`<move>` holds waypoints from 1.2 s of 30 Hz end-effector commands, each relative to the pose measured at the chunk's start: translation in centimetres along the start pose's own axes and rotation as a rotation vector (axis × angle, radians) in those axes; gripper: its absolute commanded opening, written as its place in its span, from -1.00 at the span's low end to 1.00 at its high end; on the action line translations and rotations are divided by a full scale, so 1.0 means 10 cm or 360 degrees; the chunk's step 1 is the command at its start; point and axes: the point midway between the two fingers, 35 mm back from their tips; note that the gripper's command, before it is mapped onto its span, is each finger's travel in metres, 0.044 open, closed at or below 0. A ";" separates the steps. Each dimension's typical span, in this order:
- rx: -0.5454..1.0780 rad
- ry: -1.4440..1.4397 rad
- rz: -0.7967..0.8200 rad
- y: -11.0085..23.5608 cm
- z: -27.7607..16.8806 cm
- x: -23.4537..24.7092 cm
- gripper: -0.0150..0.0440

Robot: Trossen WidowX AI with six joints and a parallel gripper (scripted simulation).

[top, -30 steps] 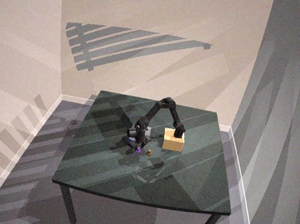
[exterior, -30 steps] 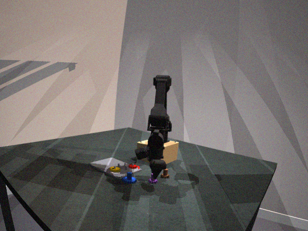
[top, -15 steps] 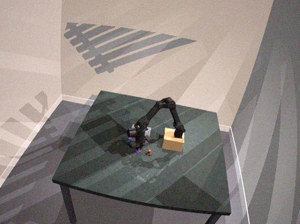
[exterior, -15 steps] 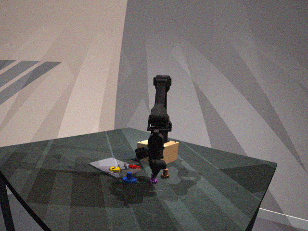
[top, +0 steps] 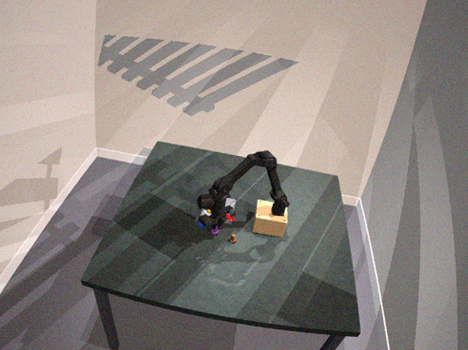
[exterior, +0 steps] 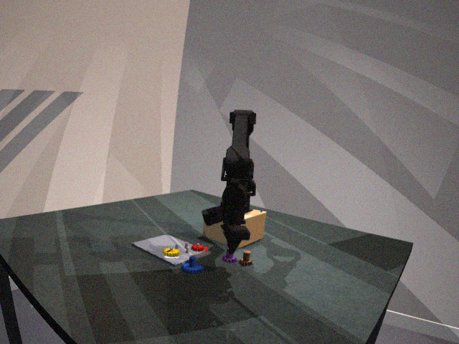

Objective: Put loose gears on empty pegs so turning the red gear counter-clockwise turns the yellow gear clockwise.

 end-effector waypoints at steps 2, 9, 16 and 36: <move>-0.0008 -0.0007 0.0007 0.14 0.00 0.02 -0.49; -0.0008 -0.0007 0.0007 0.36 0.00 0.03 -0.49; -0.0008 -0.0007 0.0007 0.59 -0.01 0.03 -0.49; -0.0008 -0.0007 0.0007 1.03 0.03 -0.06 -0.49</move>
Point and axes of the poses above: the point midway between the two fingers, 35 mm back from their tips, its own y axis back along the fingers, its own x axis across the jaws, z = x × y, and after that the axes turned 10 degrees about -y, right-handed
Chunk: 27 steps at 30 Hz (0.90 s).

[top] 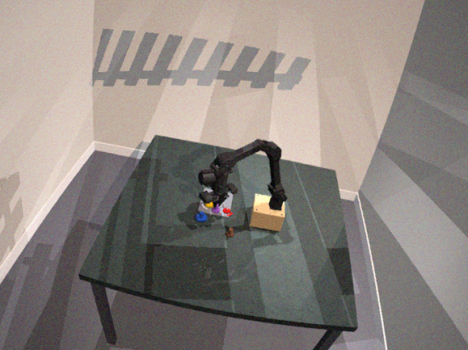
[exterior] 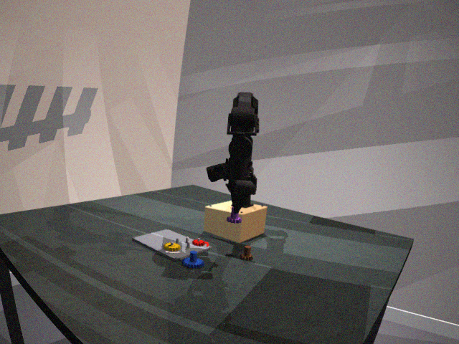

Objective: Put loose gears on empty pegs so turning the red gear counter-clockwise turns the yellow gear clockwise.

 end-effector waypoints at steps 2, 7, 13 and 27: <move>-0.0006 -0.0001 -0.0005 -0.03 0.10 -0.04 -0.49; -0.0007 -0.0001 -0.0005 -0.08 0.23 -0.09 -0.49; -0.0008 -0.0001 -0.0005 -0.15 0.37 -0.16 -0.49; -0.0011 -0.0001 -0.0006 -0.29 0.69 -0.35 -0.49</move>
Point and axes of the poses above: the point midway between the two fingers, 35 mm back from their tips, its own y axis back along the fingers, its own x axis across the jaws, z = x × y, and after that the axes turned 10 degrees about -y, right-handed
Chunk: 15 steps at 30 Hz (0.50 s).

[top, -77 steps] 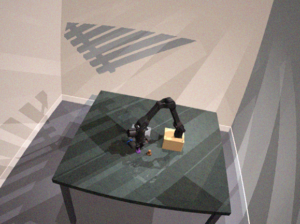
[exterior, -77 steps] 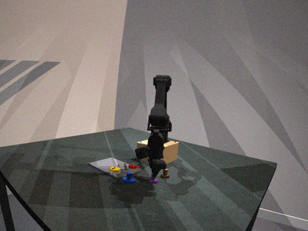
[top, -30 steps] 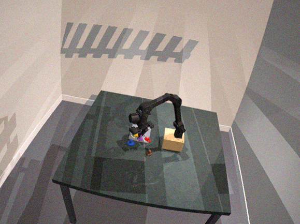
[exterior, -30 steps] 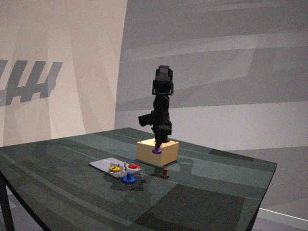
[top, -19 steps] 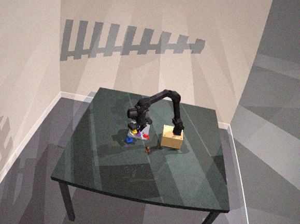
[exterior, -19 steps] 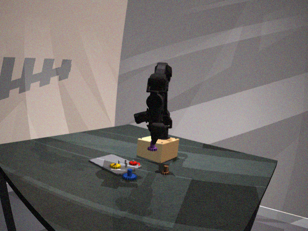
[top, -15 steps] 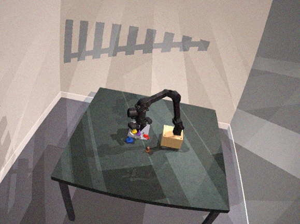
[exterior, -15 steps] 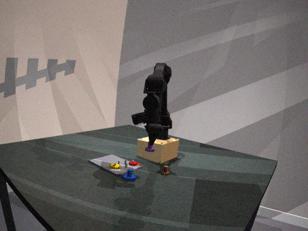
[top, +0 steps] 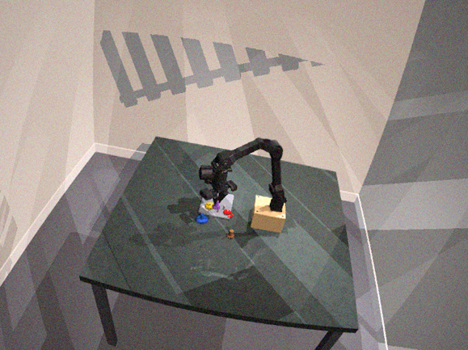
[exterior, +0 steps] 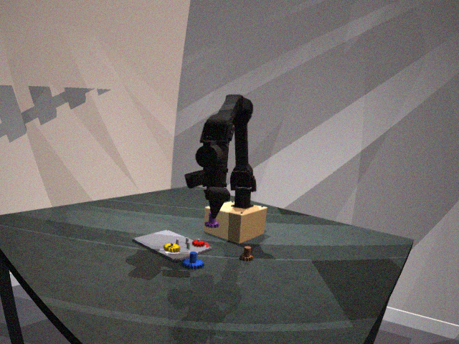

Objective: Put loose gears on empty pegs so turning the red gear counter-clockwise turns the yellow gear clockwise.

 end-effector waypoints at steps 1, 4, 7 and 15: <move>-0.0011 0.0006 0.0004 -0.02 0.08 -0.05 -0.49; -0.0012 0.0006 0.0003 -0.06 0.14 -0.09 -0.49; -0.0013 0.0006 0.0003 -0.09 0.20 -0.14 -0.49; -0.0015 0.0006 0.0002 -0.17 0.35 -0.28 -0.49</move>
Point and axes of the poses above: the point midway between the two fingers, 35 mm back from their tips, its own y axis back along the fingers, its own x axis across the jaws, z = x × y, and after that the axes turned 10 degrees about -y, right-handed
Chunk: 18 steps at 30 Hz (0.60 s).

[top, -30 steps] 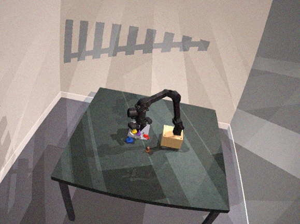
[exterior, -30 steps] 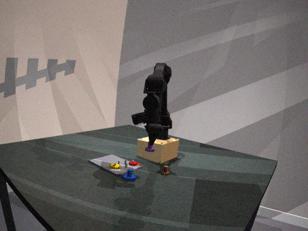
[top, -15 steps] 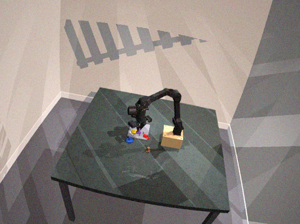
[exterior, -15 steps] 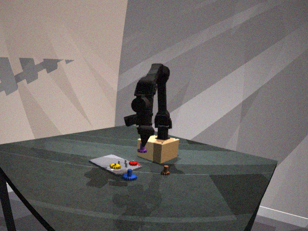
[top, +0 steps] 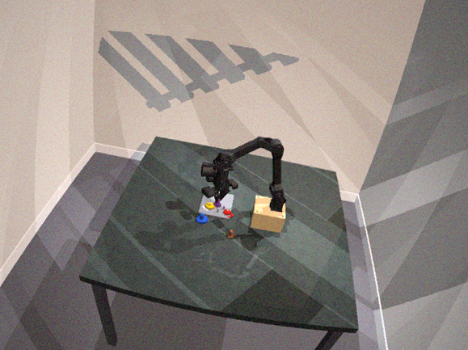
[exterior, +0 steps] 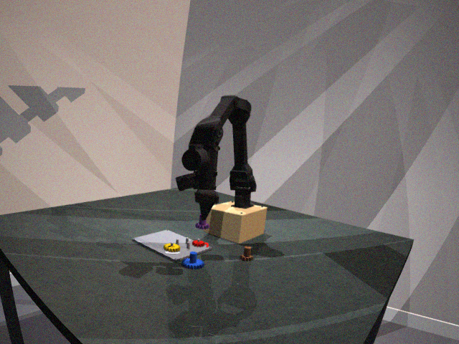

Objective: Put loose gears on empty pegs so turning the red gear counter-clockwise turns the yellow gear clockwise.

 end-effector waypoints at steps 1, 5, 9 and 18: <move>-0.0012 0.0006 0.0002 -0.03 0.07 -0.06 -0.49; -0.0013 0.0006 0.0001 -0.07 0.14 -0.13 -0.49; -0.0014 0.0006 0.0000 -0.11 0.20 -0.20 -0.49; -0.0017 0.0006 -0.0003 -0.20 0.34 -0.38 -0.49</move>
Point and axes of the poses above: the point midway between the two fingers, 35 mm back from their tips, its own y axis back along the fingers, its own x axis across the jaws, z = x × y, and after that the axes turned 10 degrees about -y, right-handed
